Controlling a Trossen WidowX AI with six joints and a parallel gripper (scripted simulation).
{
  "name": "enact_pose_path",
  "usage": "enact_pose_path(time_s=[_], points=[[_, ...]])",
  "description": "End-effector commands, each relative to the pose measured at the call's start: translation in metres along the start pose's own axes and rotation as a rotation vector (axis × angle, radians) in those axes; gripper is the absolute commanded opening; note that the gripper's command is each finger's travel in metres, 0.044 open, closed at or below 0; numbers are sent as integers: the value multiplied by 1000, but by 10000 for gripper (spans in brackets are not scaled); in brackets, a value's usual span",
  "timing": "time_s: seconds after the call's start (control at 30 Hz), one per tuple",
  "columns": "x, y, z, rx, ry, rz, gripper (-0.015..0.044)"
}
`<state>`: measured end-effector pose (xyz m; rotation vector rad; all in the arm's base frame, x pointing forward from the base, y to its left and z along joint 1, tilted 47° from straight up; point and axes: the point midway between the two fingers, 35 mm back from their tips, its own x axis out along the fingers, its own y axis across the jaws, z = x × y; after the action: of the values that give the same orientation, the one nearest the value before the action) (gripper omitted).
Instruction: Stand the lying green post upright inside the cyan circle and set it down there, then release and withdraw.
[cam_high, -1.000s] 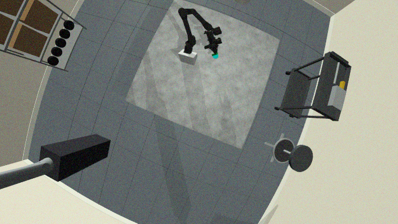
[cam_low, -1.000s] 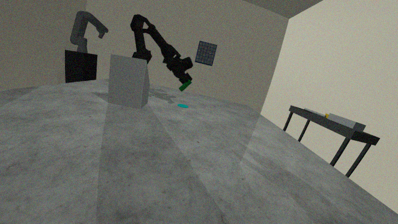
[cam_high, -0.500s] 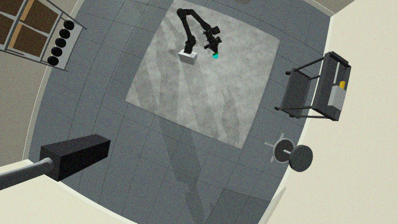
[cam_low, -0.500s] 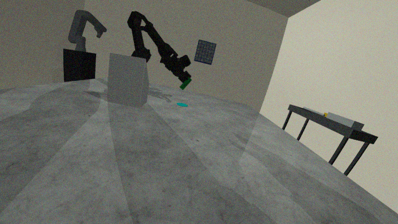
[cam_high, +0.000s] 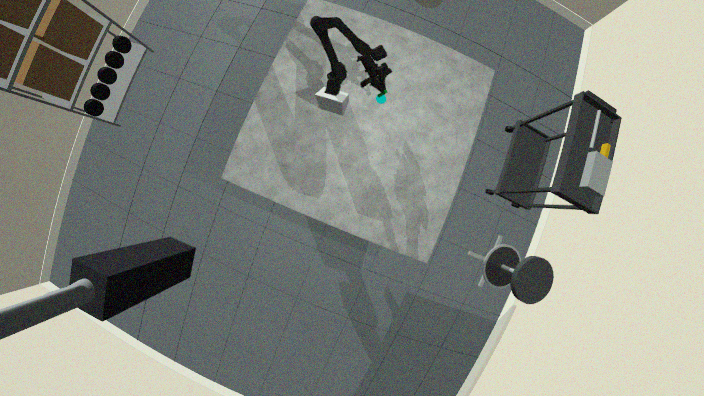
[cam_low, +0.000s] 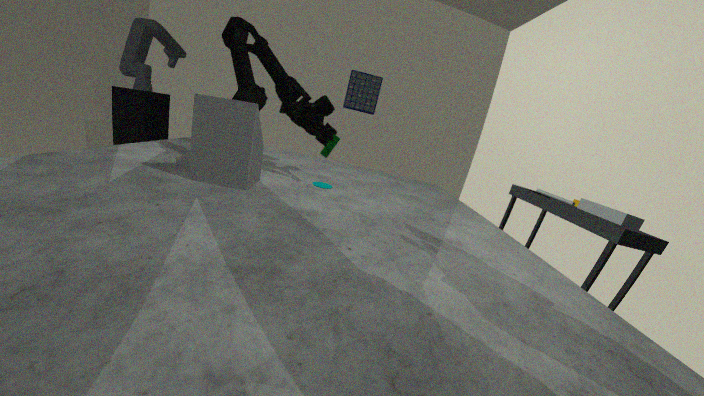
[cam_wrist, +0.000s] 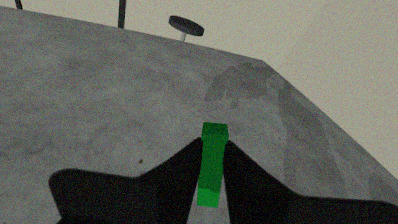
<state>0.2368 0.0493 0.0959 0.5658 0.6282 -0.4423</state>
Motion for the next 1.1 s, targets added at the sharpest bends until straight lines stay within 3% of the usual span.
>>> enact_pose_path(time_s=[0.0, 1.07], points=[[-1, -1, 1, 21, -26, 9, 23], [-15, 2, 7, 186, -183, 118, 23]])
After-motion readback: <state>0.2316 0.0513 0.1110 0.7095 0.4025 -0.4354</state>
